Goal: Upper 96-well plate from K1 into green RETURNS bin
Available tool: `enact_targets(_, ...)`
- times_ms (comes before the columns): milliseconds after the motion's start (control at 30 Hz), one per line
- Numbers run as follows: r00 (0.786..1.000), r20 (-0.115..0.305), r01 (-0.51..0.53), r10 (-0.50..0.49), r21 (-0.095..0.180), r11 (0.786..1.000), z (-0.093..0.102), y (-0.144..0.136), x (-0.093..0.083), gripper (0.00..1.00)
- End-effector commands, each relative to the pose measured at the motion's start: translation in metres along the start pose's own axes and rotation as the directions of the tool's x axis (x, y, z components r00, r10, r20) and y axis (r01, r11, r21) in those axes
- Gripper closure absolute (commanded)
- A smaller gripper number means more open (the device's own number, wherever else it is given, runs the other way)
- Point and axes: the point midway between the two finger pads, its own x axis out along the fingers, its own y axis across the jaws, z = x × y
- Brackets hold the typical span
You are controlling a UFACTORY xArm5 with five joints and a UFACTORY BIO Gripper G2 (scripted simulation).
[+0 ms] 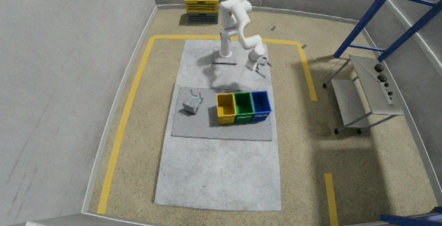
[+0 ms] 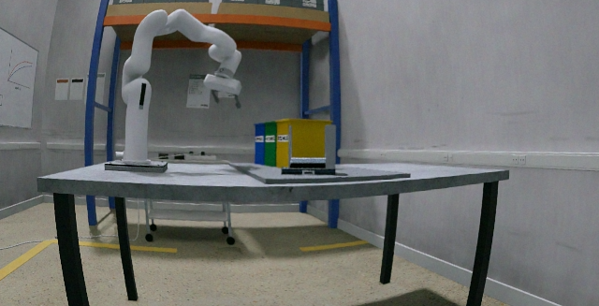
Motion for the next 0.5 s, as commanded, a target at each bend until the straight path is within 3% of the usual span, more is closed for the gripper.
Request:
enact_targets(0,0.996,0.046,0.071,-0.071,-0.002,0.997,0.004,-0.023,-0.007,0.63)
enact_targets(133,0.996,0.046,0.071,-0.071,-0.003,0.997,0.005,-0.033,-0.01,0.63)
enact_targets(300,0.971,0.106,0.215,-0.214,-0.002,0.977,0.006,-0.055,-0.02,0.63)
enact_targets(467,0.971,0.106,0.216,-0.214,-0.002,0.976,0.008,-0.074,-0.029,0.63)
